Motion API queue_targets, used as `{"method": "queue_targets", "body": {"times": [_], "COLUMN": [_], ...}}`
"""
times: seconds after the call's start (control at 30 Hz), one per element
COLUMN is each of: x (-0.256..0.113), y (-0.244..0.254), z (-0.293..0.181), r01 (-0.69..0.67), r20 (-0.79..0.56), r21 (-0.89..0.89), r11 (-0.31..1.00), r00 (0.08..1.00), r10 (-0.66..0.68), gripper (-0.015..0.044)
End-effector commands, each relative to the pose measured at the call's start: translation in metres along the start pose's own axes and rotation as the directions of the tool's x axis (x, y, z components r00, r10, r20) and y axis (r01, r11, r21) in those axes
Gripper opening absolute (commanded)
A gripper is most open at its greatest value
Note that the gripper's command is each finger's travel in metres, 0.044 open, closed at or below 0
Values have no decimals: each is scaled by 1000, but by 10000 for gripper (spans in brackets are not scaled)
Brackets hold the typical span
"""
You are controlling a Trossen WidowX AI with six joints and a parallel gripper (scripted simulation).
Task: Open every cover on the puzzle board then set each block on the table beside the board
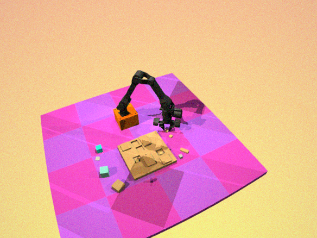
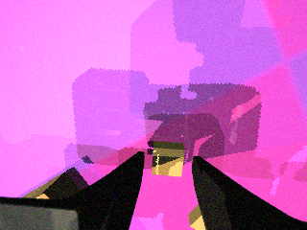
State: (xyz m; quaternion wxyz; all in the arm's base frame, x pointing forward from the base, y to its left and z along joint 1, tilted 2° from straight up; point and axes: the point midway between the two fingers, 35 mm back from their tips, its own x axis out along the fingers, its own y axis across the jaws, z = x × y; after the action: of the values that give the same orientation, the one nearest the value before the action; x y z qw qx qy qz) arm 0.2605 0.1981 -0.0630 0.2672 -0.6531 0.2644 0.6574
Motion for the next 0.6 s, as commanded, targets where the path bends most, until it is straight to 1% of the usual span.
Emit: {"method": "queue_targets", "body": {"times": [0.0, 0.23, 0.27, 0.57], "x": [0, -1, -2, -30], "y": [0, 0, 0, -2], "z": [0, 0, 0, 0], "r01": [0, 0, 0, 1], "r20": [0, 0, 0, 1], "r21": [0, 0, 0, 3], "r11": [1000, 1000, 1000, 1000], "r00": [1000, 1000, 1000, 1000], "r10": [0, 0, 0, -1], "gripper": [237, 421, 440, 440]}}
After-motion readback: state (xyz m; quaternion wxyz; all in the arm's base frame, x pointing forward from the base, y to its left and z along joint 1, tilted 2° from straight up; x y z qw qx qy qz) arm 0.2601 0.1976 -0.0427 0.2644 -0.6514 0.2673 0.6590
